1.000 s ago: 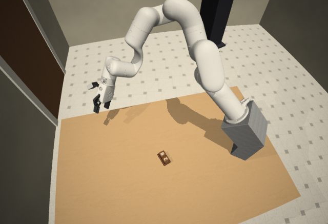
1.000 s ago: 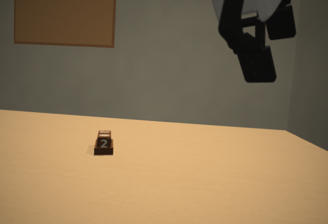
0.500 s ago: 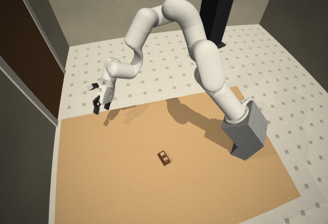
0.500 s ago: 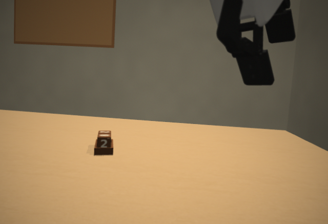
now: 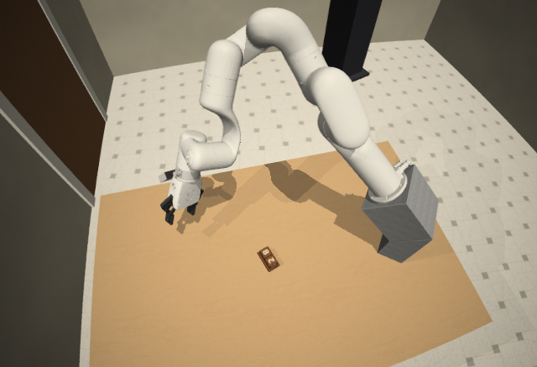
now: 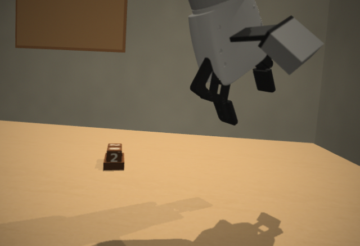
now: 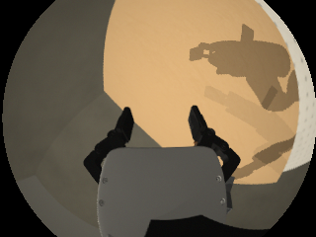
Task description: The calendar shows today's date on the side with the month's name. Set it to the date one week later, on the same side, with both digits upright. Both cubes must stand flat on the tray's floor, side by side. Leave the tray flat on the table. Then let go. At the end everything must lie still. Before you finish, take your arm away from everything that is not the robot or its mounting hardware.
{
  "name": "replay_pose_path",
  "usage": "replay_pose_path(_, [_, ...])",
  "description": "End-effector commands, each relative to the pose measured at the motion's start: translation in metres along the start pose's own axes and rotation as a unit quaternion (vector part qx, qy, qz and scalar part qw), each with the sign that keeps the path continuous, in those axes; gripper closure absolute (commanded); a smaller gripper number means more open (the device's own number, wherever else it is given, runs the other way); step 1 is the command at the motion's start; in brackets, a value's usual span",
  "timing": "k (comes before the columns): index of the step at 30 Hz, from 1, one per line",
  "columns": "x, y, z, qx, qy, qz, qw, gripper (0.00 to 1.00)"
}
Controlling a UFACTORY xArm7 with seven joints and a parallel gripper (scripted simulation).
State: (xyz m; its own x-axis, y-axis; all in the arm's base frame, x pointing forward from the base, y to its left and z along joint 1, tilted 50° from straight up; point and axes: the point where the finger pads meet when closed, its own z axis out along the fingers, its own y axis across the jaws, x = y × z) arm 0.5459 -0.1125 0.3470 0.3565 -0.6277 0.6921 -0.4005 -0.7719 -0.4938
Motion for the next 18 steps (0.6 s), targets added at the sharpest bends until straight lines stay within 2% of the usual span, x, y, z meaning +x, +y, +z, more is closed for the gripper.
replay_pose_path(1, [-0.026,-0.002,0.022,-0.023,0.011,0.032,0.999,0.00])
replay_pose_path(2, [-0.051,0.004,0.032,-0.042,0.013,0.056,0.997,0.00])
replay_pose_path(7, [-0.051,0.004,0.032,-0.042,0.013,0.056,0.997,0.00])
replay_pose_path(8, [-0.078,0.012,0.040,-0.063,0.016,0.079,0.995,0.00])
replay_pose_path(18, [-0.078,0.012,0.040,-0.063,0.016,0.079,0.995,0.00])
